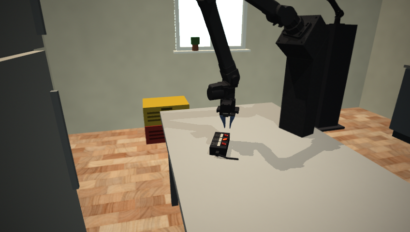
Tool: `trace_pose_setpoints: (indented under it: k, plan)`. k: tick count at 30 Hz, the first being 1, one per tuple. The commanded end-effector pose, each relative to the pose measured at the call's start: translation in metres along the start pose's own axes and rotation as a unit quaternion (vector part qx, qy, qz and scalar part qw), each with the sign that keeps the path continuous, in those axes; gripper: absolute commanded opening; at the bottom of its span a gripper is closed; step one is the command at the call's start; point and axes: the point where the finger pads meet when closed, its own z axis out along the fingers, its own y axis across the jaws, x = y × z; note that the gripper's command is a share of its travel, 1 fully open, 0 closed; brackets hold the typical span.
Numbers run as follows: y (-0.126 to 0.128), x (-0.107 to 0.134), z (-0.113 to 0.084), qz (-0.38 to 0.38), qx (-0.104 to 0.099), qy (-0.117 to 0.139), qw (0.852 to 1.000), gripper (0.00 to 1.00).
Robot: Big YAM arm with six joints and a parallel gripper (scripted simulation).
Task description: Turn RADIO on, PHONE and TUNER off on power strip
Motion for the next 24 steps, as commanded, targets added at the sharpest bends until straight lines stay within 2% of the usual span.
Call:
trace_pose_setpoints:
  k: [1, 7, 19, 21, 24]
  plan:
    - [0.004, 0.011, -0.011, 0.002, -0.005, 0.009, 1.000, 1.00]
    - [0.002, 0.010, -0.022, 0.001, -0.004, 0.007, 1.000, 1.00]
    - [0.002, 0.008, -0.092, 0.000, -0.002, 0.006, 1.000, 1.00]
    - [0.002, 0.008, -0.092, 0.000, -0.002, 0.006, 1.000, 1.00]
    - [0.002, 0.008, -0.106, 0.000, -0.001, 0.005, 1.000, 1.00]
